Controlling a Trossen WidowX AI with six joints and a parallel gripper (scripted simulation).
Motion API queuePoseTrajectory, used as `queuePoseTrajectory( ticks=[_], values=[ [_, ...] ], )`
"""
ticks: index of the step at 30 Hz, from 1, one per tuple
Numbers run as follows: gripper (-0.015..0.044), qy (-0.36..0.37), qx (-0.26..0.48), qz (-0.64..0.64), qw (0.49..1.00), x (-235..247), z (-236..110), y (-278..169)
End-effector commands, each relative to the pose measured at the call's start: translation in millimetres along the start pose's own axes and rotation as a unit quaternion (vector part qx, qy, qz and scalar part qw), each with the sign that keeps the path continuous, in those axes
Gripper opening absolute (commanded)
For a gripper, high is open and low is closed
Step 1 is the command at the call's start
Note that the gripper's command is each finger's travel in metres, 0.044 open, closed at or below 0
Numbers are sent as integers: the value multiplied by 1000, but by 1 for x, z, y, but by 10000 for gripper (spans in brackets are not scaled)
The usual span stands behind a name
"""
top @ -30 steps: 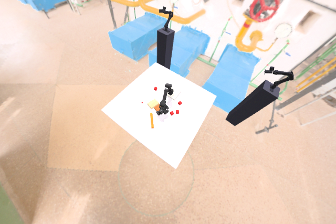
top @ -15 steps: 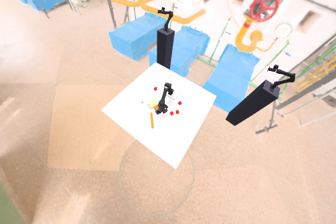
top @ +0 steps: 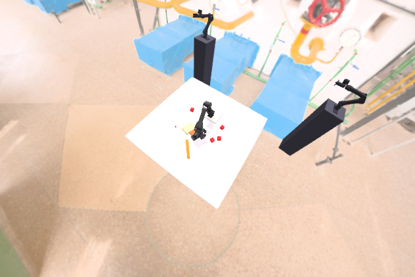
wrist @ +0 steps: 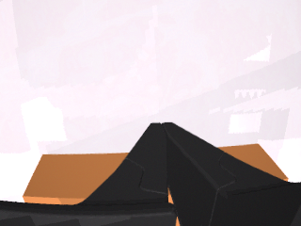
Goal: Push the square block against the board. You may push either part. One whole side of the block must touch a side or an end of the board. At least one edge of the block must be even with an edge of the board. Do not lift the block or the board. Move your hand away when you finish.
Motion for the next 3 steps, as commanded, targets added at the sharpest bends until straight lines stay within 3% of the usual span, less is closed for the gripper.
queuePoseTrajectory(
  ticks=[1, 3],
  values=[
    [0, 3, 6, 1, 1000, -1, 2, 2],
    [0, 3, 6, 1, 1000, -2, 2, 5]
  ],
)
Point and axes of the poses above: the point midway between the two fingers, 35 mm back from their tips, its own z axis out along the fingers, its own x axis across the jaws, y = z × x, the point moved 8 cm from there along -z, back along the fingers, and after that the axes turned 13 degrees about -z, right-handed, at the moved point
